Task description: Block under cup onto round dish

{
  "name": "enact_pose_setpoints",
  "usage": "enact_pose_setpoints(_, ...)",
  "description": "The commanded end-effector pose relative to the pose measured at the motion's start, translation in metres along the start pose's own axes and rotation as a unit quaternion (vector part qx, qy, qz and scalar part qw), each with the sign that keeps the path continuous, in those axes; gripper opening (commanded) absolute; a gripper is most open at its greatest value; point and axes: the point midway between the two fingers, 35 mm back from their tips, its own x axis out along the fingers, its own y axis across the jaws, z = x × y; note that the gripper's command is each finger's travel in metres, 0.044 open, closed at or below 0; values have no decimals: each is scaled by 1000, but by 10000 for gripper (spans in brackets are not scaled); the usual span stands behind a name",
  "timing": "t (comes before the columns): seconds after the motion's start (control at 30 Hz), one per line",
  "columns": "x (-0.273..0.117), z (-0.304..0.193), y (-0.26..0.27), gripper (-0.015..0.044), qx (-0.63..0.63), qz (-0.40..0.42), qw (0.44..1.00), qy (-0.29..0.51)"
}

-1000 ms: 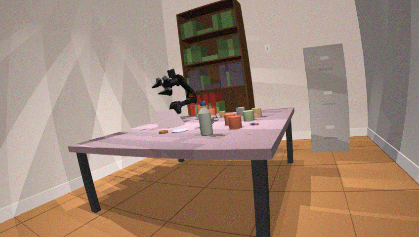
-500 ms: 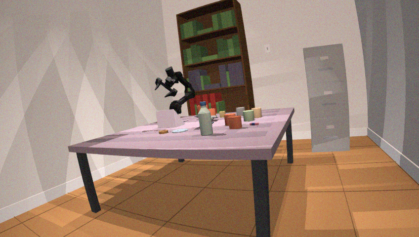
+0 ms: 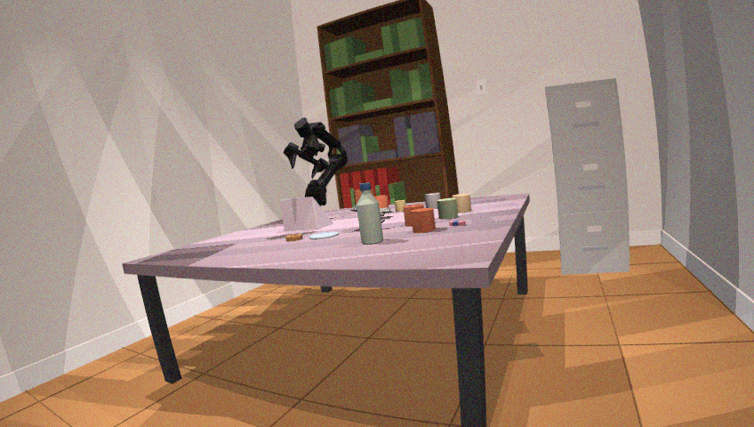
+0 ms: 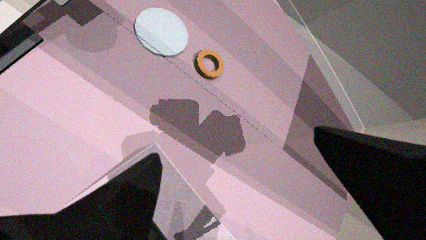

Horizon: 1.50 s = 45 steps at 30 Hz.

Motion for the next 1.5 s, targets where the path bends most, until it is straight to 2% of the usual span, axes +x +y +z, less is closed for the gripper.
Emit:
enact_pose_setpoints(0.0,4,10,9,440,-27,47,998,-11)
enact_pose_setpoints(0.47,9,55,48,440,-111,239,960,-91)
enact_pose_setpoints(1.03,2,121,78,440,-126,426,865,-233)
enact_pose_setpoints(1.17,2,122,80,440,-120,430,866,-225)
enact_pose_setpoints(1.47,2,131,114,440,-47,451,885,-102)
